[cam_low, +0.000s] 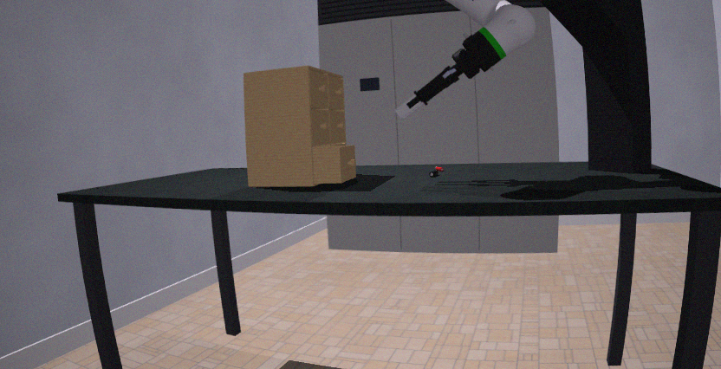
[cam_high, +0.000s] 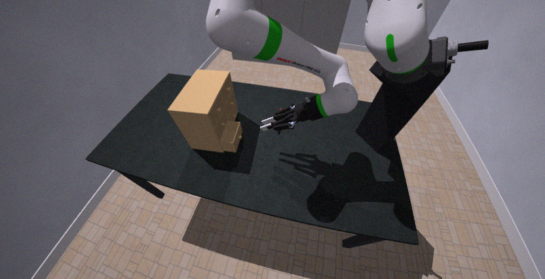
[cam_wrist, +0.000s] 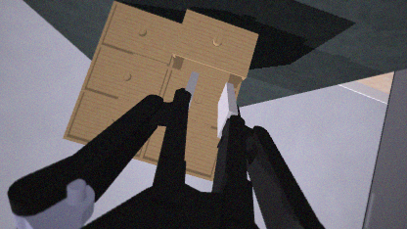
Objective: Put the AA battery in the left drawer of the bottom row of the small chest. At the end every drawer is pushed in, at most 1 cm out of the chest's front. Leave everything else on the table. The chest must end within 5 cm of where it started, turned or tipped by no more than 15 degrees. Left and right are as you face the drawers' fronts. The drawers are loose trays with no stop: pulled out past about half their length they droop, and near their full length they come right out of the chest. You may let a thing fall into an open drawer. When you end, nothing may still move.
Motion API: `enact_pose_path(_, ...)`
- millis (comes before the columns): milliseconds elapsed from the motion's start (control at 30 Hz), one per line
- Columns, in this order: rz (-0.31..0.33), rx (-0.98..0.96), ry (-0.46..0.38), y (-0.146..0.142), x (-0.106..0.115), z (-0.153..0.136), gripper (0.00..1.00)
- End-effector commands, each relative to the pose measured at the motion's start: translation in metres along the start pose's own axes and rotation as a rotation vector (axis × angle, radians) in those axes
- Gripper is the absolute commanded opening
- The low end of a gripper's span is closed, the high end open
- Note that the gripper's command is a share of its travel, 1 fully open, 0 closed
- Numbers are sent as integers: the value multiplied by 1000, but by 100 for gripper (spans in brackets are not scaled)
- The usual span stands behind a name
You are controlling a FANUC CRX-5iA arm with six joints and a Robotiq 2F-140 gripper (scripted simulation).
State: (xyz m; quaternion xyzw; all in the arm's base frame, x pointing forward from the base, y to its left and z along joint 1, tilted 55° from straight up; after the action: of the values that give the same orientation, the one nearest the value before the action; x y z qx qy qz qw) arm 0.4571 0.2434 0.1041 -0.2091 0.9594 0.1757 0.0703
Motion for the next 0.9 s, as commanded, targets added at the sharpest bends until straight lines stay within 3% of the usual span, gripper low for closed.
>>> enact_pose_path(0, -70, -1, 245, -6, 20, -17, 20)
enact_pose_path(200, -111, -1, 414, -5, 45, -26, 20)
enact_pose_path(267, -111, -1, 414, -5, 45, -26, 20)
enact_pose_path(333, -119, 9, 499, -11, 51, -34, 20)
enact_pose_path(567, -138, 18, 607, -11, 76, -41, 20)
enact_pose_path(867, -167, 27, 723, -16, 88, -49, 20)
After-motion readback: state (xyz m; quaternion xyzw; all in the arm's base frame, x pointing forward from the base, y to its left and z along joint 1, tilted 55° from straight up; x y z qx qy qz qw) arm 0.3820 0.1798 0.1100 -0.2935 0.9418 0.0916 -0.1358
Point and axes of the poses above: the point where the finger pads meet when closed, its own x axis back along the fingers, its own y axis across the jaws, z = x × y, the point moved 5 cm from there along x, back along the fingers, and after that the axes turned 12 degrees about x, right-handed, at the moved point
